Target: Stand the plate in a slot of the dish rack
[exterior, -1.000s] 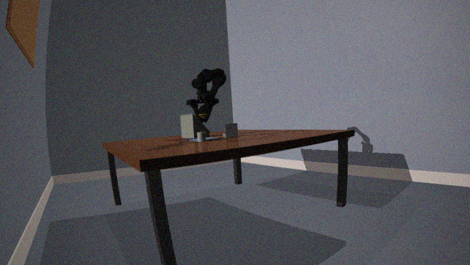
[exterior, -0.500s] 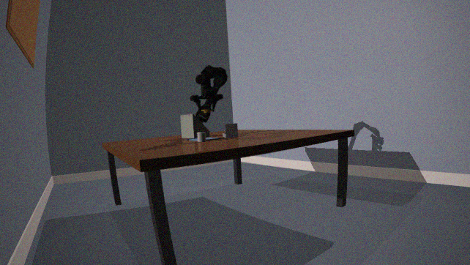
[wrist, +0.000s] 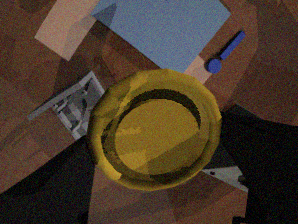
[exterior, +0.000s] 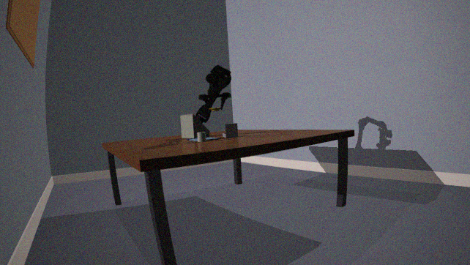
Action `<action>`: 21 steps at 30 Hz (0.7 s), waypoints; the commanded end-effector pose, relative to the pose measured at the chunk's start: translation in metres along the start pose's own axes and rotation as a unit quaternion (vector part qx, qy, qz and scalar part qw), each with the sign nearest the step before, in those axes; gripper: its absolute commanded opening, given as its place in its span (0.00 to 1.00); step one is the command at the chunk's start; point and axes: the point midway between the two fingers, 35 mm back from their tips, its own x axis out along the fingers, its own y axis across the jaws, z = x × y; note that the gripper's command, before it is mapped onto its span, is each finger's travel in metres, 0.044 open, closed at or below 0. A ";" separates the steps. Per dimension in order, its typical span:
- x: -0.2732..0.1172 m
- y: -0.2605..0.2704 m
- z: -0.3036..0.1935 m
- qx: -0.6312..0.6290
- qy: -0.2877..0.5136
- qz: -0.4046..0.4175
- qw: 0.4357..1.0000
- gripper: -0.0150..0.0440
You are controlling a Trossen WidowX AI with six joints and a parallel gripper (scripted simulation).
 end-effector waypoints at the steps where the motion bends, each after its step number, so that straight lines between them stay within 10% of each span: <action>1: 0.000 0.009 -0.018 0.075 0.002 0.001 0.997 0.25; 21: 0.004 0.033 -0.100 0.408 0.007 0.001 0.913 0.25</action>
